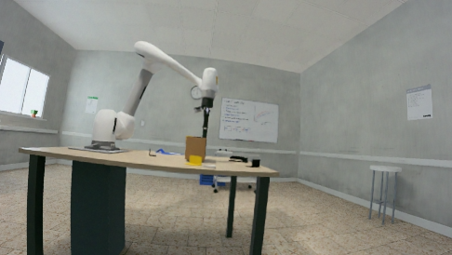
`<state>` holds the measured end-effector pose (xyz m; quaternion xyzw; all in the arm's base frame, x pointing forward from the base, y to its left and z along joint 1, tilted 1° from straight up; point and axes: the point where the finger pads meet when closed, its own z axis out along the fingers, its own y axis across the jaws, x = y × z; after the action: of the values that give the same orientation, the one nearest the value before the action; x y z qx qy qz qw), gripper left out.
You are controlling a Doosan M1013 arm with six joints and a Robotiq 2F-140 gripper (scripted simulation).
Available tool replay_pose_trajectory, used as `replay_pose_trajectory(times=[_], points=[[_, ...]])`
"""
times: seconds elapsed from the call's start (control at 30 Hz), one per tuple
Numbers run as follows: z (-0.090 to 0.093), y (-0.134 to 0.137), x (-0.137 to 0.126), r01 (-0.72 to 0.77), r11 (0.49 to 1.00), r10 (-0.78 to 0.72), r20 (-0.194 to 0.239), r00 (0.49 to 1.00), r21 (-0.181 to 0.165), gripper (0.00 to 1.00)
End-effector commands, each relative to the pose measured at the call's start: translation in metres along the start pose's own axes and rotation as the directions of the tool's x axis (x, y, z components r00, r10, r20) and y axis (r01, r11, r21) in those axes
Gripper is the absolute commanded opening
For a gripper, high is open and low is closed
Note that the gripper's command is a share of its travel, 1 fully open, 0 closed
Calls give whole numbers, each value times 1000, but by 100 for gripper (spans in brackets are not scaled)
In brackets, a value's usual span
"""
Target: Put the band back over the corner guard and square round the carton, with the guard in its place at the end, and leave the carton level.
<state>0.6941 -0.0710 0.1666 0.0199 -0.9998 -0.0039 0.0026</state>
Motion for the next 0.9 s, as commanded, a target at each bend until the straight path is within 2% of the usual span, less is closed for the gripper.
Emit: replay_pose_trajectory(times=[0.0,0.87], points=[[-1,0,0,0,1000,0,2,1000,0,10],[-3,-4,0,0,1000,0,2,1000,0,10]])
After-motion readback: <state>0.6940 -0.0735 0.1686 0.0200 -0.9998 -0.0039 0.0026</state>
